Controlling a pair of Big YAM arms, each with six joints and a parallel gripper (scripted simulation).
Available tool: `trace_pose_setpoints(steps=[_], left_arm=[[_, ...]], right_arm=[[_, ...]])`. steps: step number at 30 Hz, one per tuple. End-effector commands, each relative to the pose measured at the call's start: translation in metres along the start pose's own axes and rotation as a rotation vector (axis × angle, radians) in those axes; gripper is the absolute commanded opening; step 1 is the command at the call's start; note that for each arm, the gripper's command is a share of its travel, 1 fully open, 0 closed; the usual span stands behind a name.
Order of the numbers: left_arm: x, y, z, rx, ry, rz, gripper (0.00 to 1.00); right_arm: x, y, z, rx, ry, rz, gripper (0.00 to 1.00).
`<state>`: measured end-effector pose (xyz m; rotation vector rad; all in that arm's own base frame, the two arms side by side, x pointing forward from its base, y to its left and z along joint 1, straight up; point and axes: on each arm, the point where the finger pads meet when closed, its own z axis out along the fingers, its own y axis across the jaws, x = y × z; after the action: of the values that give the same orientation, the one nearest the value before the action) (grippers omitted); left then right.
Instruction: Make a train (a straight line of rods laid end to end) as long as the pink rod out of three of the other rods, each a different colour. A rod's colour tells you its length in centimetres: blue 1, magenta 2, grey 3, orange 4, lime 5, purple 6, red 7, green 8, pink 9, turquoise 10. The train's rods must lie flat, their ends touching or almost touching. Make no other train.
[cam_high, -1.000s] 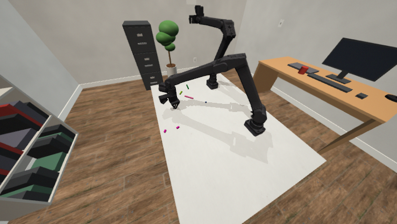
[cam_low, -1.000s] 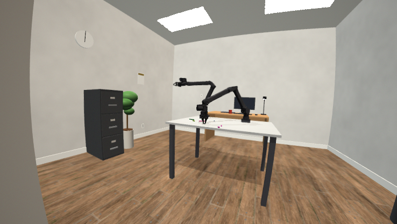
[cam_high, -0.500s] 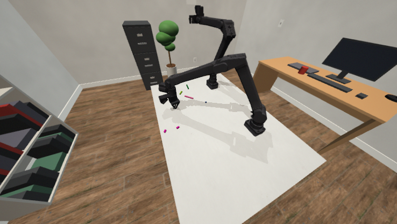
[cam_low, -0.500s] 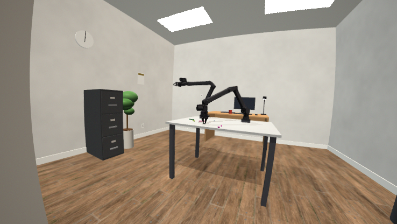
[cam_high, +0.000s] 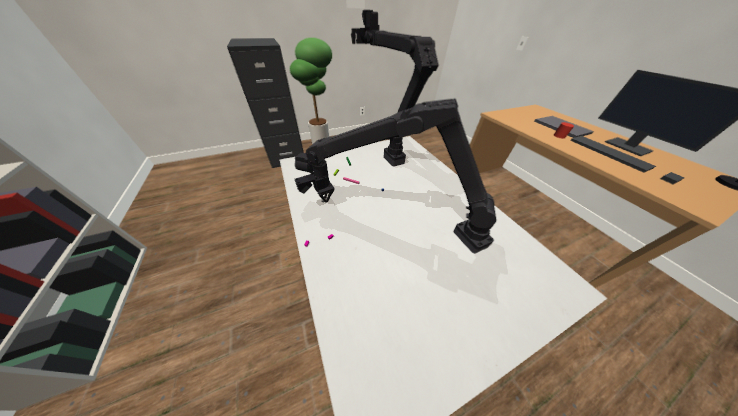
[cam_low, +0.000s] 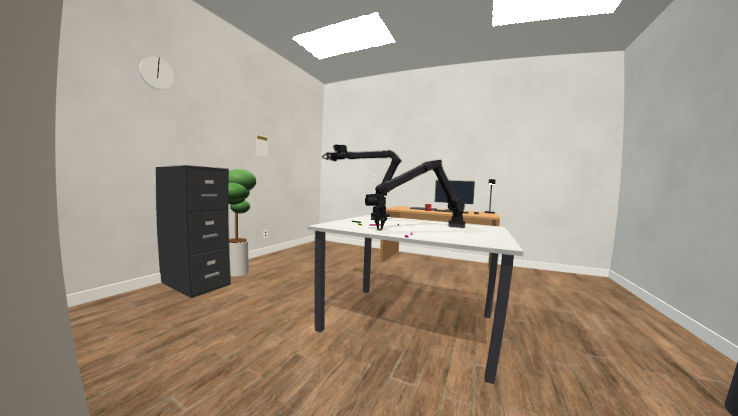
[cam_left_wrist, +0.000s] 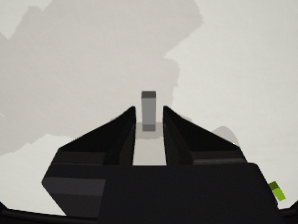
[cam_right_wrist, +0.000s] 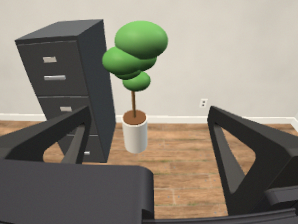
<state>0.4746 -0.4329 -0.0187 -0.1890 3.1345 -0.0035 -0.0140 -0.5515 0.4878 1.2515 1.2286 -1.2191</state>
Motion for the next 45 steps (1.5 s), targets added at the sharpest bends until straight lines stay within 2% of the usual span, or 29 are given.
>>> trace_pose_setpoints(steps=[1, 2, 36, 38, 40, 45], left_arm=[[-0.005, 0.000, 0.005, 0.002, -0.003, -0.011, 0.23], [-0.005, 0.000, 0.005, 0.002, -0.003, -0.011, 0.04], [-0.005, 0.000, 0.004, 0.002, -0.004, -0.011, 0.04], [-0.007, -0.003, -0.012, 0.014, -0.013, -0.011, 0.04], [-0.018, -0.015, -0.046, 0.056, -0.050, -0.011, 0.04], [-0.017, -0.014, -0.075, 0.058, -0.051, -0.011, 0.04]], right_arm=[[-0.012, -0.004, -0.007, 0.004, -0.035, 0.009, 1.00], [-0.012, -0.004, -0.007, 0.004, -0.035, 0.009, 1.00], [-0.012, -0.004, -0.007, 0.004, -0.035, 0.009, 1.00], [-0.012, -0.004, -0.007, 0.004, -0.035, 0.009, 1.00], [-0.012, -0.004, -0.007, 0.004, -0.035, 0.009, 1.00], [-0.012, -0.004, -0.007, 0.004, -0.035, 0.009, 1.00]])
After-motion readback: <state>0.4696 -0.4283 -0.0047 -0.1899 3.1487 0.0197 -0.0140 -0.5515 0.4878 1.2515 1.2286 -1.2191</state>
